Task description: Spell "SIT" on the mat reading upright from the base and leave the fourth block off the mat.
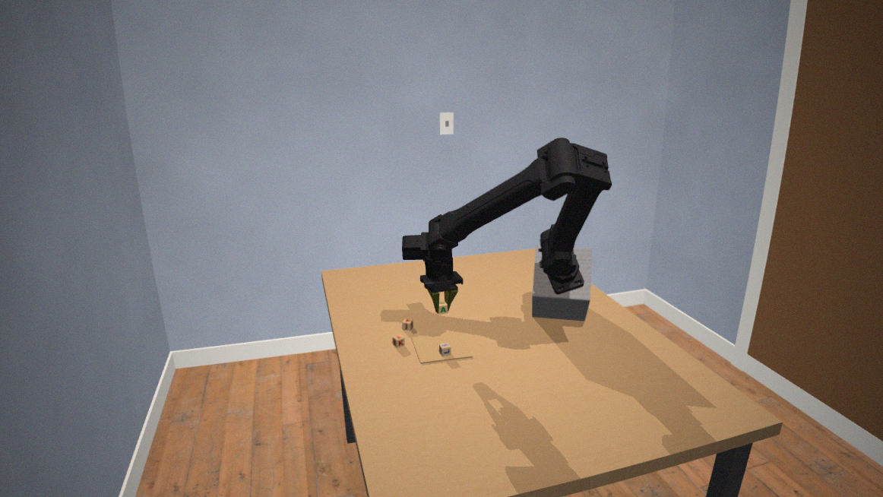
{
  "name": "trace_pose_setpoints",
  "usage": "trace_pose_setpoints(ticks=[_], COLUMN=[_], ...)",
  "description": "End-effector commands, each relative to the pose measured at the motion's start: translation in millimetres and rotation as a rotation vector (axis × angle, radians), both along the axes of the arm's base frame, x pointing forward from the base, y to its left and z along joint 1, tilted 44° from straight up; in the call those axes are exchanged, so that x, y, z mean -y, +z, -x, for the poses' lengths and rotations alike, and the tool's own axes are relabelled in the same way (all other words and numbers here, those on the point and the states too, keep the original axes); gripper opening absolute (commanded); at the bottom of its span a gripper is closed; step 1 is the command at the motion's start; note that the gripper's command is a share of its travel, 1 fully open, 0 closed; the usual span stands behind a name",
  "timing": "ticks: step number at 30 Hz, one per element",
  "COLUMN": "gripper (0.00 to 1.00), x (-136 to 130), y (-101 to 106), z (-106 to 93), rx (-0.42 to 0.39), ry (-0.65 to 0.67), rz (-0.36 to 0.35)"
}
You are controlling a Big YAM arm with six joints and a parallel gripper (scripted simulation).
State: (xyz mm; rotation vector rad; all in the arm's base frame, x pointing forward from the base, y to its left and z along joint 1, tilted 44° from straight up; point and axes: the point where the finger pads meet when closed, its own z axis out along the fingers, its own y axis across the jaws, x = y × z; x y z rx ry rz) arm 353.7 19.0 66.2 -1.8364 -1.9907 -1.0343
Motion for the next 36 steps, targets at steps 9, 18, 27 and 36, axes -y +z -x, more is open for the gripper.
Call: trace_pose_setpoints(ticks=[9, 18, 27, 36], gripper=[0.20, 0.20, 0.20, 0.20], x=[3.3, -15.2, -32.9, -57.4], y=[19.4, 0.0, -20.0, -47.4], z=[-14.4, -8.0, -15.3, -25.1], rx=[0.031, 0.005, 0.004, 0.003], ry=[-0.027, 0.000, 0.000, 0.000], rz=[0.003, -0.003, -0.002, -0.002])
